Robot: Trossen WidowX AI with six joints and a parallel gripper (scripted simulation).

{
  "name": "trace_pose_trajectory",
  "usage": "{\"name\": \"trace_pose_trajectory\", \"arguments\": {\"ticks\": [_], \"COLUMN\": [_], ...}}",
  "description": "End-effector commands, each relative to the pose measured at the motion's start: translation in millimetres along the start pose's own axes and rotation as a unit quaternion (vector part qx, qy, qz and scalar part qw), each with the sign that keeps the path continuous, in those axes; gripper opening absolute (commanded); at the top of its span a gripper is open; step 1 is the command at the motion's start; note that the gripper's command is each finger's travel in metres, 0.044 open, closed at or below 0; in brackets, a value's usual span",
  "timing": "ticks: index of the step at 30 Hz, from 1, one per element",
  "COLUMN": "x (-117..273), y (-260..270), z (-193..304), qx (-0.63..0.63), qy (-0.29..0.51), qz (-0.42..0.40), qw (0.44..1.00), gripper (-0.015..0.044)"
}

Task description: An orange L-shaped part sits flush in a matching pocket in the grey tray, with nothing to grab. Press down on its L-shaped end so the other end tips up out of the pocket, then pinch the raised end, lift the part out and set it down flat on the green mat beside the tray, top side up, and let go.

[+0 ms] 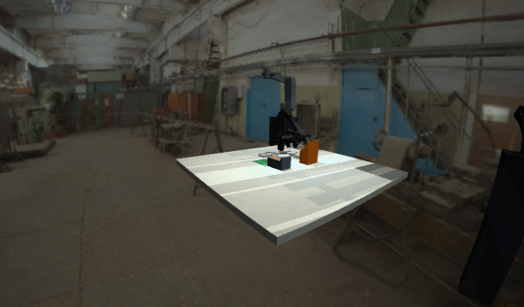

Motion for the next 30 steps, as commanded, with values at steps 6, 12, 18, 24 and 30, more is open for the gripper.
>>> {"name": "trace_pose_trajectory", "arguments": {"ticks": [6,12,18,24,30], "x": [15.4,32.6,72.9,112.2,162.0], "y": [9.6,16.1,33.5,51.6,71.7], "z": [-3.2,-5.9,0.2,4.9,20.4], "qx": [-0.008,-0.009,0.032,0.062,0.080], "qy": [-0.020,-0.041,-0.092,-0.146,-0.216], "qz": [-0.027,-0.055,-0.116,-0.165,-0.205], "qw": [0.999,0.998,0.988,0.974,0.951], "gripper": [0.0243,0.0180,0.0180,0.0180,0.0180]}}
Point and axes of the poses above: the point midway between the two fingers, 35 mm back from their tips, its own x axis back along the fingers, its own y axis across the jaws, z = x × y, the point moved 7 cm from there along x, back along the fingers, and after that the axes turned 14 degrees about -x, right-handed, at the moved point
